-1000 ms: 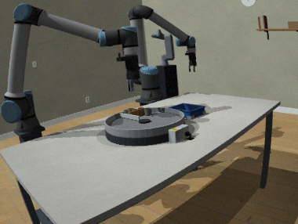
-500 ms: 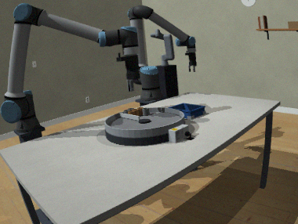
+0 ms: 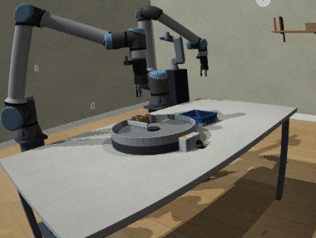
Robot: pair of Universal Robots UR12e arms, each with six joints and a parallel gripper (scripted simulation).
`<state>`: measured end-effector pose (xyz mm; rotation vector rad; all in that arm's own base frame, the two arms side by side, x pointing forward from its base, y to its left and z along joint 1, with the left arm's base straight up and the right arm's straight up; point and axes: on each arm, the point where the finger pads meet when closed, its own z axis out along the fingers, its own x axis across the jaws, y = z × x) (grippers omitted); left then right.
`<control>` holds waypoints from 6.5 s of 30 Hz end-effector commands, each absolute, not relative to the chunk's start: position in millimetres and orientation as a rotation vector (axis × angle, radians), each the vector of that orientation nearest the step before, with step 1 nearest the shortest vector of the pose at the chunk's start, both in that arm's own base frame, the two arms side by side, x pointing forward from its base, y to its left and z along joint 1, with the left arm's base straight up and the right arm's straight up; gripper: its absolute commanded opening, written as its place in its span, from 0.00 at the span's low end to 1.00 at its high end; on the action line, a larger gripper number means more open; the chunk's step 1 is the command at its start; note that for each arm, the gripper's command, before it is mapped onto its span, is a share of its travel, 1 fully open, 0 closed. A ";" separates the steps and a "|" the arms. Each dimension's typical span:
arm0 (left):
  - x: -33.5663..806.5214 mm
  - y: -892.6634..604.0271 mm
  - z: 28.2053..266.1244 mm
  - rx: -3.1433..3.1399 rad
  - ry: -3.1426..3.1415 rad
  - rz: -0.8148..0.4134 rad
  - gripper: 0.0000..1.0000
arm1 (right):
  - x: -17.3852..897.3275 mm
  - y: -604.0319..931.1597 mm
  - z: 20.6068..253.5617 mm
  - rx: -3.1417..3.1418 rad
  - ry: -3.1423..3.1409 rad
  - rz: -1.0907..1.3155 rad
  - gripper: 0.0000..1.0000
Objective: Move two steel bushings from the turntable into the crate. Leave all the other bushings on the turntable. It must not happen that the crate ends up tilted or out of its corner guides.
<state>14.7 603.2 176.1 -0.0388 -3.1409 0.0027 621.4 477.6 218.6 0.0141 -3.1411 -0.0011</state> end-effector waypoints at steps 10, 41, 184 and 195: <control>14.9 603.9 177.0 -0.039 -3.141 0.000 1.00 | 621.7 478.0 219.6 0.014 -3.142 -0.003 0.36; 14.9 603.9 177.0 -0.039 -3.141 0.000 1.00 | 621.7 478.0 219.6 0.014 -3.142 -0.003 0.36; 14.9 603.9 177.0 -0.039 -3.141 0.000 1.00 | 570.9 459.1 138.2 0.014 -3.142 -0.003 0.36; 14.9 603.9 177.0 -0.039 -3.141 0.000 1.00 | 570.9 459.1 138.2 0.014 -3.142 -0.003 0.36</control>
